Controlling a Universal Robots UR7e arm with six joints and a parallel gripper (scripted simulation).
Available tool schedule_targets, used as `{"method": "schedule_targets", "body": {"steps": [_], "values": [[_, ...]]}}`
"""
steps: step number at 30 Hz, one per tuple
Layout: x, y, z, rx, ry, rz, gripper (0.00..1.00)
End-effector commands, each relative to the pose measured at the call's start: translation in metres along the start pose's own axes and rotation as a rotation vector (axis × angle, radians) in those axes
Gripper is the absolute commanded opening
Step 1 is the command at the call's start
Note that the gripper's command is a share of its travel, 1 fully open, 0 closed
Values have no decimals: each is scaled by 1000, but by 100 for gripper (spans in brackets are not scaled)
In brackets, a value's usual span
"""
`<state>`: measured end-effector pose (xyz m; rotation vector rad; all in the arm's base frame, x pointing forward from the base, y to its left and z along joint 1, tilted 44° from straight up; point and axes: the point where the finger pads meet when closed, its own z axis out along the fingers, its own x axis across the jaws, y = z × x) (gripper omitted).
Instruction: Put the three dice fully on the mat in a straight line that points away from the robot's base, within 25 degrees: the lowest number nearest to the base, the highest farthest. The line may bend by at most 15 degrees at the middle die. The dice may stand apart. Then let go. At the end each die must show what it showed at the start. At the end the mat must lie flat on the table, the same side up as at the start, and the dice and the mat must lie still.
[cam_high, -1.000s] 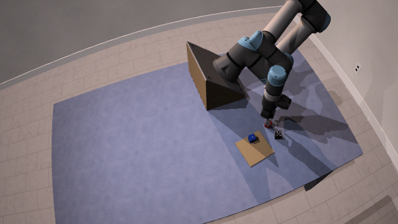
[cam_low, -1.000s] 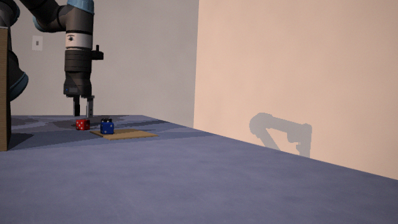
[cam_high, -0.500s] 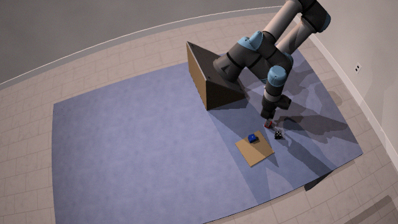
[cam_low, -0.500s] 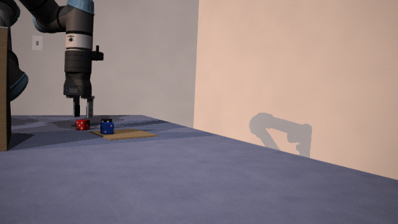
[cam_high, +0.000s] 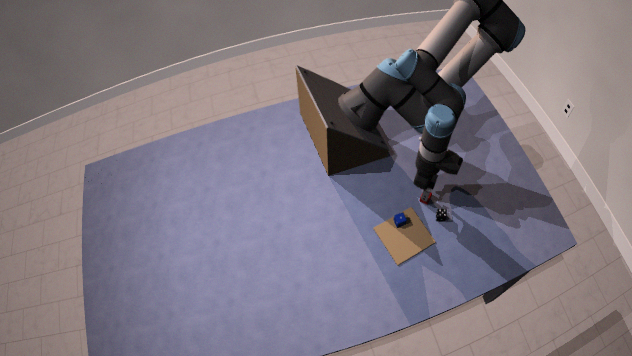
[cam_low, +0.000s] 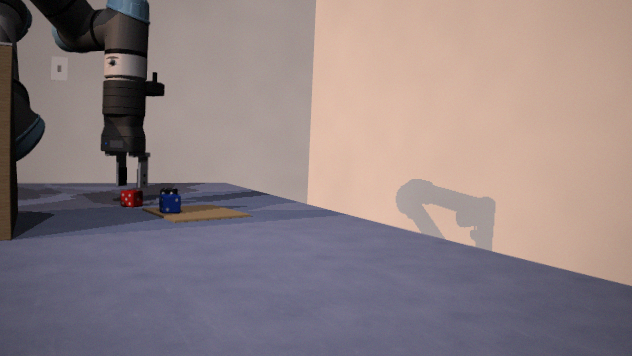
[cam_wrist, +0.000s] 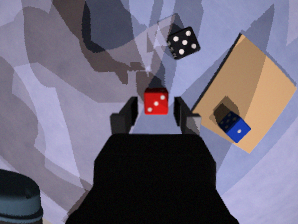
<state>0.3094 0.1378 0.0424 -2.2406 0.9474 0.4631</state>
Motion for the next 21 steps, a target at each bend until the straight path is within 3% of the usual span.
{"method": "schedule_targets", "body": {"steps": [1,21], "values": [[0,0,0,0,1,0,87],[0,0,6,0,1,0,87]]}}
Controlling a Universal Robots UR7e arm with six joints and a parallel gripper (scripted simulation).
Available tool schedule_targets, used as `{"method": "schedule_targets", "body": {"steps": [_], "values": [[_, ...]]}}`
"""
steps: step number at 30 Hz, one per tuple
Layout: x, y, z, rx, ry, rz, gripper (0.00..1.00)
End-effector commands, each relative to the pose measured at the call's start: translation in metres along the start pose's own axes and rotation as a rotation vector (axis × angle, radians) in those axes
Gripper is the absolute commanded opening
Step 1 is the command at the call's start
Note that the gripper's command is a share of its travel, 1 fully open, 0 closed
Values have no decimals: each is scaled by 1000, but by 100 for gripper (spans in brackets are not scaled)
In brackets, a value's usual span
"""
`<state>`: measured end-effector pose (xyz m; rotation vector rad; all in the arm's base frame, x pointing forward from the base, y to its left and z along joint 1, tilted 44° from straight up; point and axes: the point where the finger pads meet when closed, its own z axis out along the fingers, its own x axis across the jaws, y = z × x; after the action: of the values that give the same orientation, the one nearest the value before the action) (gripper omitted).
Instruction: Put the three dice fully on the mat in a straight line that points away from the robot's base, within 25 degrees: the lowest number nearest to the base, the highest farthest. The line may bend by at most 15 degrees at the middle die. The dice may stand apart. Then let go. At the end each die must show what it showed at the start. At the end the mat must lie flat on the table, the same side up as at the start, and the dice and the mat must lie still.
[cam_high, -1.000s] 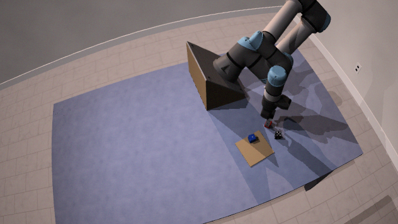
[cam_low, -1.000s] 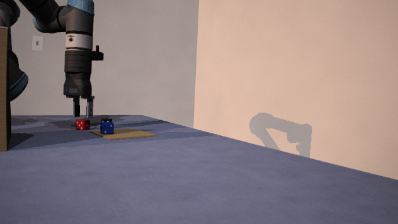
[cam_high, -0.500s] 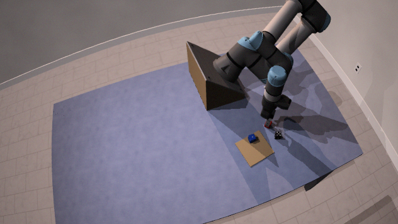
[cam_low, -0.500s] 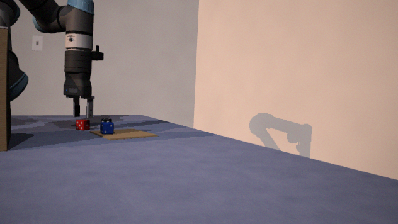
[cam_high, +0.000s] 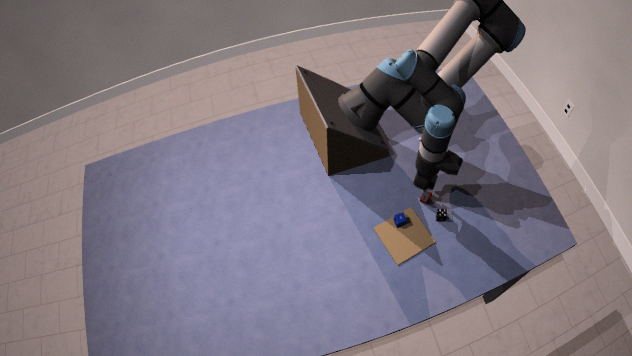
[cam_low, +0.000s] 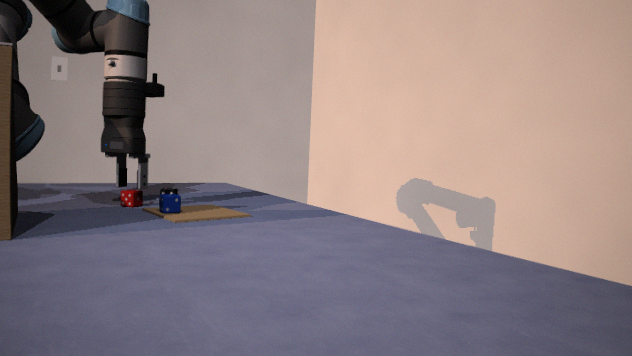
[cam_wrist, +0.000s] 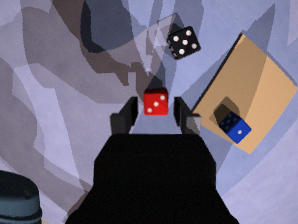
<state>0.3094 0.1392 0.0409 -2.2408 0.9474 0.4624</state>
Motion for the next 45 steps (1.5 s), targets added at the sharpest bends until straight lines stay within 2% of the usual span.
{"method": "schedule_targets", "body": {"steps": [1,18,45], "values": [[0,0,6,0,0,0,87],[0,0,32,0,0,0,87],[0,0,34,0,0,0,87]]}}
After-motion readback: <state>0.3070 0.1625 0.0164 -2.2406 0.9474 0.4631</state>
